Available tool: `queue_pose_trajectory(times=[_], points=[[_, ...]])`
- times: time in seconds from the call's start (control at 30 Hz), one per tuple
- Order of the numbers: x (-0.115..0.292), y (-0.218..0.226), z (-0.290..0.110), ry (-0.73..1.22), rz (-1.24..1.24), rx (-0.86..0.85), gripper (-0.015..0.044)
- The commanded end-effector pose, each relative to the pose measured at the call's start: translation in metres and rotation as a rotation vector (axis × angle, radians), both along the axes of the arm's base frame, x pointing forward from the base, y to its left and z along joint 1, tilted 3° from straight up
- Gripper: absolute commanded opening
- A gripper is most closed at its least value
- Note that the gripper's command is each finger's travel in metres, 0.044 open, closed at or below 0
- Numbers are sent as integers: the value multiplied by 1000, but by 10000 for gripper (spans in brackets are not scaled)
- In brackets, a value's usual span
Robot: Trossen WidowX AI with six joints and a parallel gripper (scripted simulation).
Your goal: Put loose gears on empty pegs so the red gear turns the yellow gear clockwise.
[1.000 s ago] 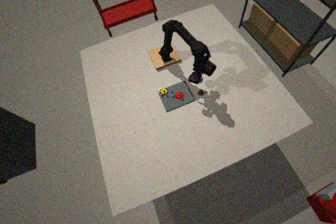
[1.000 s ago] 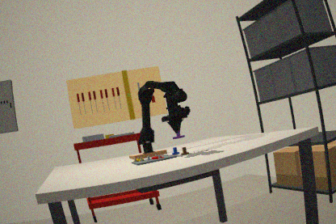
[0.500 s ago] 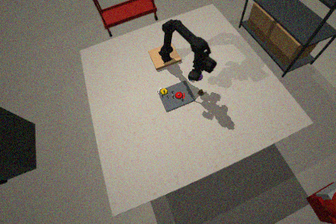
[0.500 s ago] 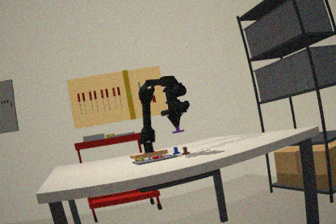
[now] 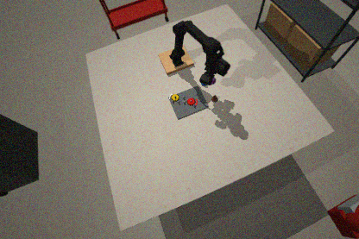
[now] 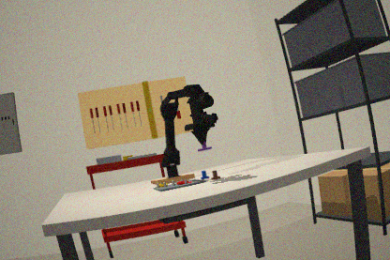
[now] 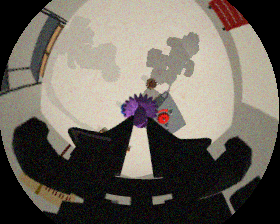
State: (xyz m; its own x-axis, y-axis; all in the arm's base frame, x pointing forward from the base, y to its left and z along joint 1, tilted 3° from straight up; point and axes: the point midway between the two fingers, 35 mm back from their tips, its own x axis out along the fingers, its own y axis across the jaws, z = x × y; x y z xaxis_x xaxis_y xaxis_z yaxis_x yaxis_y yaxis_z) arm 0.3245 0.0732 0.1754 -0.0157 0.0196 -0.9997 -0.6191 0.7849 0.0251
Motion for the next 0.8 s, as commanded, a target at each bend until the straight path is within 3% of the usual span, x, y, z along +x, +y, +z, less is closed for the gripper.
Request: queue_pose_trajectory(times=[0.0, 0.77], points=[[1, -10, -4, -2, 2, 2, 0], [-2, -68, -31, -3, 2, -5, 0]])
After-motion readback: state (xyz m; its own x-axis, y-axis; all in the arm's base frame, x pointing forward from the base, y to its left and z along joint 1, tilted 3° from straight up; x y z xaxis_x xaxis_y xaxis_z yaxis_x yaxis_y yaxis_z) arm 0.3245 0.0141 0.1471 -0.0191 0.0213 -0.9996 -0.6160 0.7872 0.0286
